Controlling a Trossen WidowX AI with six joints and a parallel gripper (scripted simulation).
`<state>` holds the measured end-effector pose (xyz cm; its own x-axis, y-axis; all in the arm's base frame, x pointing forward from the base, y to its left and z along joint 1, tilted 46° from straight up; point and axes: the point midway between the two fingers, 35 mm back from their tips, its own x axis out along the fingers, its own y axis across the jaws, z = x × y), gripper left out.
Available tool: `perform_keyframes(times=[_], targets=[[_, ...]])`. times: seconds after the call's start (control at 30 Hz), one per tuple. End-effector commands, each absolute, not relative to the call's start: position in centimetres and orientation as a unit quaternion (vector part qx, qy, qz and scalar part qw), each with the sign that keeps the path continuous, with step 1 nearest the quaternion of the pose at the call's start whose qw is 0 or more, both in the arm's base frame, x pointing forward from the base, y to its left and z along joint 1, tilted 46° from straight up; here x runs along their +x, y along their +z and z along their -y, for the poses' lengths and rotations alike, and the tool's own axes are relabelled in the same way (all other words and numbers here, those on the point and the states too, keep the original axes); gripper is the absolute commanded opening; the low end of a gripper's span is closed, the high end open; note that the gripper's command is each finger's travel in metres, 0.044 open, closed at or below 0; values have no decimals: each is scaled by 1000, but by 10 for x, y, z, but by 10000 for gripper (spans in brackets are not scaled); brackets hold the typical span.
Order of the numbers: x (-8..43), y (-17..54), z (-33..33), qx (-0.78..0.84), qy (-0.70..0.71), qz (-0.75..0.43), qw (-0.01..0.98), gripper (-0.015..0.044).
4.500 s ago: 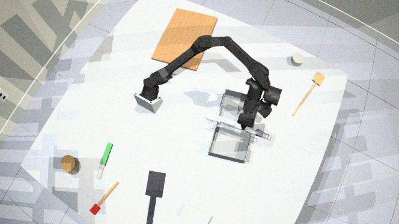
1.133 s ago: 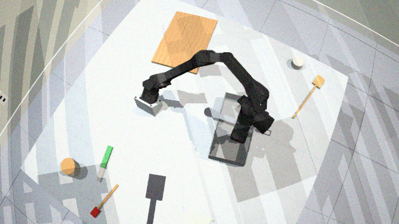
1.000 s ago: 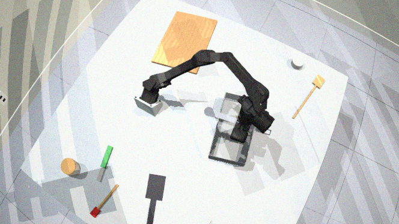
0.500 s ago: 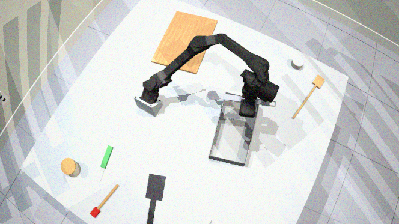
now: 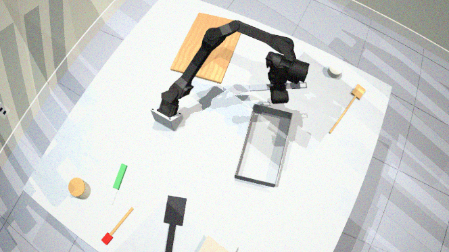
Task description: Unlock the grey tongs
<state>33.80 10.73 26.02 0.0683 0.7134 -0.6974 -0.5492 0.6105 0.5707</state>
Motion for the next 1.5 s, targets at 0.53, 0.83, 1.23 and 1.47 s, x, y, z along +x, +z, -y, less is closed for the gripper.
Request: perform_keyframes(times=[0.53,0.83,1.23,1.47], targets=[[244,331,-145,-4,510,-440,739,-150],[230,330,-160,-33,518,-448,728,-150],[193,330,-188,-98,535,-454,706,-150],[172,331,-200,-136,543,-451,696,-150]])
